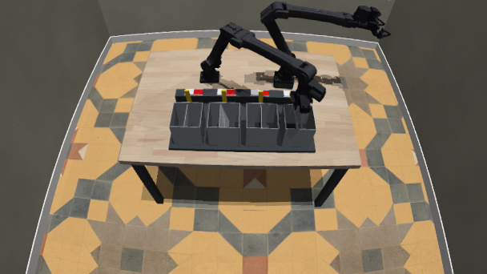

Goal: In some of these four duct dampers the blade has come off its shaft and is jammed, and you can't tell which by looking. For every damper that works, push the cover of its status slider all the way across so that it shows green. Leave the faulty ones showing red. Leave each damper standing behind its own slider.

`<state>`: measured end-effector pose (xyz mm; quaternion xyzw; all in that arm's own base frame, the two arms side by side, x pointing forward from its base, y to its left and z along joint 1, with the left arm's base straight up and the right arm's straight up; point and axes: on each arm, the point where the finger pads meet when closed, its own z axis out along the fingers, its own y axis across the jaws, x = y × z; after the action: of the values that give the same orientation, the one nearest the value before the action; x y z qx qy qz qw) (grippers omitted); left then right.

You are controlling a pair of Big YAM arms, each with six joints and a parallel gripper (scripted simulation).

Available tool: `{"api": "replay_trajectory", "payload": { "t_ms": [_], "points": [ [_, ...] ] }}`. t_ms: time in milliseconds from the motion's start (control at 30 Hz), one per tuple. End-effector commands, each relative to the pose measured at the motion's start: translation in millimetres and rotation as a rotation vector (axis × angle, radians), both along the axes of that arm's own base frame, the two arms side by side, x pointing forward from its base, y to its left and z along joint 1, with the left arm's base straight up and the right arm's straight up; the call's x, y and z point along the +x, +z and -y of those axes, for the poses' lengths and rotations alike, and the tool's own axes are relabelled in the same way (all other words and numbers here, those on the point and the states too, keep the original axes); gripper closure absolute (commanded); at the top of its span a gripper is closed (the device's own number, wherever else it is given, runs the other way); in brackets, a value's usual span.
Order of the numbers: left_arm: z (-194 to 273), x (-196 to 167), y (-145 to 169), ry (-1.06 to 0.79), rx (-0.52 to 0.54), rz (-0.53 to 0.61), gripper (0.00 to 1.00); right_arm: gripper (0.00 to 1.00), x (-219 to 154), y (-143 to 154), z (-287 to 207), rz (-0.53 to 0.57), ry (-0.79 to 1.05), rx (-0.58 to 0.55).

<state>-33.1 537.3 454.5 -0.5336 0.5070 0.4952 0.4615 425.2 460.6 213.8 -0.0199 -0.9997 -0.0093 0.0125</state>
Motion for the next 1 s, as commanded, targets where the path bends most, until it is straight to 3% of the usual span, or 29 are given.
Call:
{"api": "replay_trajectory", "payload": {
  "t_ms": [0,200,333,500,733,833,967],
  "points": [
    [-6.8,4.5,46.0,-0.007,0.084,0.005,0.0,0.64,-20.5,35.6,-2.3,0.052,0.004,0.094],
    [-6.8,4.5,46.0,-0.007,0.084,0.005,0.0,0.64,-81.0,46.2,22.2,0.052,0.008,0.254],
    [-6.8,4.5,46.0,-0.007,0.084,0.005,0.0,0.64,-101.9,49.4,31.1,0.052,0.009,0.309],
    [-6.8,4.5,46.0,-0.007,0.084,0.005,0.0,0.64,-94.7,34.5,27.8,0.038,0.0,0.289],
    [-6.8,4.5,46.0,-0.007,0.084,0.005,0.0,0.64,-89.4,37.5,32.2,0.04,-0.008,0.287],
    [-6.8,4.5,46.0,-0.007,0.084,0.005,0.0,0.64,-91.6,61.6,34.7,0.071,-0.004,0.322],
    [-6.8,4.5,46.0,-0.007,0.084,0.005,0.0,0.64,-90.4,54.2,33.3,0.062,-0.005,0.312]
  ]
}}
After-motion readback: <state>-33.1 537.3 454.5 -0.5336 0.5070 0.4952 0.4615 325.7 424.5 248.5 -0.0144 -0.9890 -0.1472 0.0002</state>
